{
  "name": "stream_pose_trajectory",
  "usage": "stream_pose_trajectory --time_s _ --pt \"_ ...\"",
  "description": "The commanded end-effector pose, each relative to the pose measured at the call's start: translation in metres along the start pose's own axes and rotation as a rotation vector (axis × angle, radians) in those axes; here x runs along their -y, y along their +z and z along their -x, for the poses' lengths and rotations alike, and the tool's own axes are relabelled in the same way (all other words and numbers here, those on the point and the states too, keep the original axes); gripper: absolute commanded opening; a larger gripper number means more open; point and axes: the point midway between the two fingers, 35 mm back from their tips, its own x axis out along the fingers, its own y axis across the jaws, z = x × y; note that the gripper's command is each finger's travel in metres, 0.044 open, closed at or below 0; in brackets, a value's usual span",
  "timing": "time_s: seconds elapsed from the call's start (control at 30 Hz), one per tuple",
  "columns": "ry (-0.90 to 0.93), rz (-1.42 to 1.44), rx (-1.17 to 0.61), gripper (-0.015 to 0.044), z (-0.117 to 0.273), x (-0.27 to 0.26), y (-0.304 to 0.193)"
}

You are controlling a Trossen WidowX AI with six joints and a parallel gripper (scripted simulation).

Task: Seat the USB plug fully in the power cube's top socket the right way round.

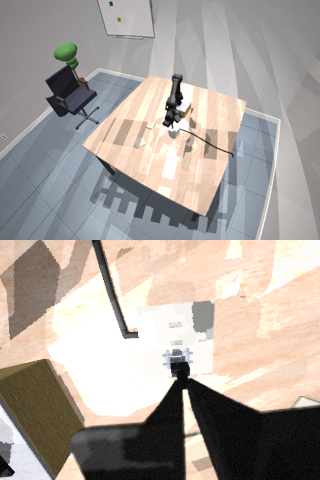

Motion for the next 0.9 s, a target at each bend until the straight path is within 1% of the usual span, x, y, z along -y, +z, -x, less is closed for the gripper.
stream_pose_trajectory --time_s 0.0,0.87 --pt "-0.003 -0.006 -0.006 0.0 -0.0009 0.0007 -0.0009" --pt "-0.003 -0.009 -0.011 0.0 -0.0041 0.0008 -0.0016"
